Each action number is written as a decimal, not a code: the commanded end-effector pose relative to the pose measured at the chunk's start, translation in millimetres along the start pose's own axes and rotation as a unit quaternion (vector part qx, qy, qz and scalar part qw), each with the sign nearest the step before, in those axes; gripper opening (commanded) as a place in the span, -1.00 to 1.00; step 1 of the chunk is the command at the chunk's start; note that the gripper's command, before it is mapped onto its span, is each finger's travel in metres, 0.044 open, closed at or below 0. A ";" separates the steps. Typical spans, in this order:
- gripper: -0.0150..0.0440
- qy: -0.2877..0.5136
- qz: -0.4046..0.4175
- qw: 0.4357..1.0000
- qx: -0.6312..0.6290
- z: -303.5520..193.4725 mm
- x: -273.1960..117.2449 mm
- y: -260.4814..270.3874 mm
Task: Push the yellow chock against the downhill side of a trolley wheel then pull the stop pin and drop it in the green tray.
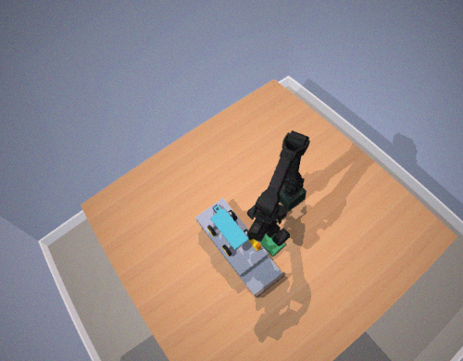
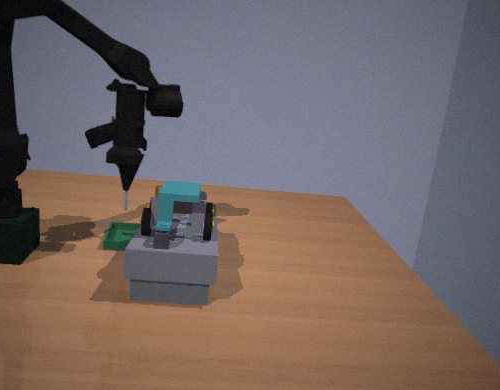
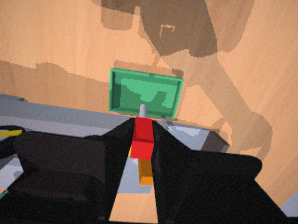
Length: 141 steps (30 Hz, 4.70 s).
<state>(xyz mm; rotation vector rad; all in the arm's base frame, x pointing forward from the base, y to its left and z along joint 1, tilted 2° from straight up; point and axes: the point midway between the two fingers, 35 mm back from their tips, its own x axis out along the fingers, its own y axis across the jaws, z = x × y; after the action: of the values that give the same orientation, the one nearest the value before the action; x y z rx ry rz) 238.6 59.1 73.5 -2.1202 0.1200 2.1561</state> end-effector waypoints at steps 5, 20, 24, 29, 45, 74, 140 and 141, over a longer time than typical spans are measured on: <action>-0.49 0.001 0.059 0.998 -0.007 0.6 14.7 2.4; -0.49 0.002 0.082 0.997 -0.007 -0.2 54.5 21.5; -0.49 0.002 0.083 0.997 -0.007 0.4 63.9 26.7; -0.40 0.002 0.083 0.997 -0.007 0.5 65.3 27.4; 0.15 0.002 0.082 0.997 -0.007 1.1 66.9 17.0; 0.15 0.002 0.082 0.997 -0.007 0.8 72.6 2.5; 0.51 0.004 0.080 0.997 -0.011 0.6 89.1 -18.8; 0.60 0.004 0.080 0.997 -0.011 0.6 89.1 -18.8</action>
<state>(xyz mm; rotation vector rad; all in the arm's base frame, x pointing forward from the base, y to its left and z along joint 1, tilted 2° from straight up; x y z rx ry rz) 239.2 80.3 -15.3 -2.2010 0.2787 2.2450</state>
